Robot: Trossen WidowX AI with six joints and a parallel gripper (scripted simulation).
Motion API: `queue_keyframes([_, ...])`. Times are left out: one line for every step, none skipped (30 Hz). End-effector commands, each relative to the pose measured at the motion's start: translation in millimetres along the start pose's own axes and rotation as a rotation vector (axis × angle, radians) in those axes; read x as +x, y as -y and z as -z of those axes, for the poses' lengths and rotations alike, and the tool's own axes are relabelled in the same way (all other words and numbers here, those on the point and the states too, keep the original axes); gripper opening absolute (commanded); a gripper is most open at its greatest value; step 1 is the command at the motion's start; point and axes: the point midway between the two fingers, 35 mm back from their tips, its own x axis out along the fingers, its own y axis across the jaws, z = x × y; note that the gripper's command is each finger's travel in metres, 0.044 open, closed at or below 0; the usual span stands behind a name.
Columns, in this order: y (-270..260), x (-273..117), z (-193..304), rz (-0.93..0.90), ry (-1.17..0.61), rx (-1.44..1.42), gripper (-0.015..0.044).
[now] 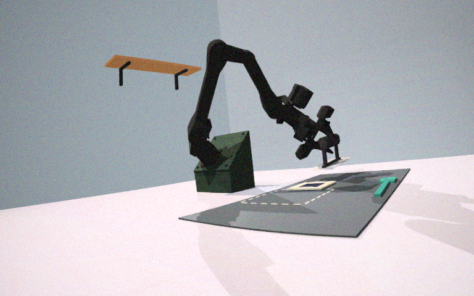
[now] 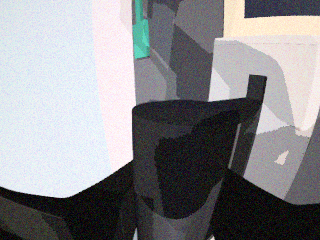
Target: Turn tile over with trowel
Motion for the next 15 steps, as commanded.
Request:
queue_keyframes([3.2, -6.1, 5.7, -0.025, 0.009, 0.024, 0.0])
queue_keyframes([3.2, -6.1, 5.7, -0.025, 0.009, 0.024, 0.0])
queue_keyframes([3.2, -6.1, 5.7, -0.025, 0.009, 0.024, 0.0])
queue_keyframes([3.2, -6.1, 5.7, -0.025, 0.009, 0.024, 0.0])
queue_keyframes([3.2, -6.1, 5.7, -0.025, 0.009, 0.024, 0.0])
queue_keyframes([3.4, -5.9, 5.7, -0.025, 0.009, 0.024, 0.0])
queue_keyframes([3.9, -5.3, 5.8, -0.025, 0.009, 0.024, 0.0])
queue_keyframes([4.8, -4.4, 6.0, -0.025, 0.009, 0.024, 0.0])
queue_keyframes([5.9, -3.2, 6.3, -0.025, 0.009, 0.024, 0.0])
queue_keyframes([7.0, -2.1, 6.5, -0.025, 0.009, 0.024, 0.0])
queue_keyframes([8.1, -0.9, 6.7, -0.025, 0.009, 0.024, 0.0])
queue_keyframes([9.2, 0.2, 6.9, -0.025, 0.009, 0.024, 0.0])
queue_keyframes([10.3, 1.4, 7.1, -0.025, 0.009, 0.024, 0.0])
queue_keyframes([11.4, 2.5, 7.3, -0.025, 0.009, 0.024, 0.0])
queue_keyframes([12.5, 3.6, 7.5, -0.025, 0.009, 0.024, 0.0])
